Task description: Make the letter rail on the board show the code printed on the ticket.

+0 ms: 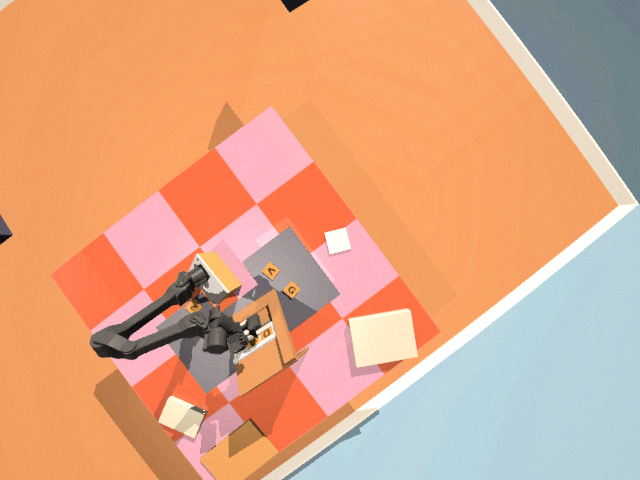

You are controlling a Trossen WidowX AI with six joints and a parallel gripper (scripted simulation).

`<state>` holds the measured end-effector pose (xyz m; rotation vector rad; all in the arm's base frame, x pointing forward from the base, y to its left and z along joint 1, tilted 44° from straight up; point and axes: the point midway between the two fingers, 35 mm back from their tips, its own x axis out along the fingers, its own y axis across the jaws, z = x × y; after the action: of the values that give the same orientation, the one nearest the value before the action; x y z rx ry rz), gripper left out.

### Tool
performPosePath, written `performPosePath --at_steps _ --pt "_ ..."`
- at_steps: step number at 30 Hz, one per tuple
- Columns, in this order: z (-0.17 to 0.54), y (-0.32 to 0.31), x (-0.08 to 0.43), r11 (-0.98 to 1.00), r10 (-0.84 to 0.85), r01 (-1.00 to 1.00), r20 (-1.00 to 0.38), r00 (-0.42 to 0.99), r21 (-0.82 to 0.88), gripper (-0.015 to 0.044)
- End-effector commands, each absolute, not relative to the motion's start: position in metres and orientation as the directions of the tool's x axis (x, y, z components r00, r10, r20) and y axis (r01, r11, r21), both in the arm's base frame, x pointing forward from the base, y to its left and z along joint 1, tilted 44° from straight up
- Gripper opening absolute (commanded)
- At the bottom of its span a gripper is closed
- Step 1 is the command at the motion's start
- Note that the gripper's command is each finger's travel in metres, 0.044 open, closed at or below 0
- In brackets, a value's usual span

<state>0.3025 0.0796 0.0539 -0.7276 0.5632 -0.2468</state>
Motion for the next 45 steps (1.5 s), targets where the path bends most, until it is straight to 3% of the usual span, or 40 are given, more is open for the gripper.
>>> performPosePath --at_steps 1,35,45 --pt "0.056 0.080 0.300 0.727 -0.403 0.025 -0.397 0.824 -0.686 0.0295" --pt "0.067 0.093 0.276 0.728 -0.403 0.024 -0.399 0.824 -0.685 0.0295" --pt "0.064 0.093 0.277 0.726 -0.402 0.019 -0.401 0.823 -0.687 0.0032"
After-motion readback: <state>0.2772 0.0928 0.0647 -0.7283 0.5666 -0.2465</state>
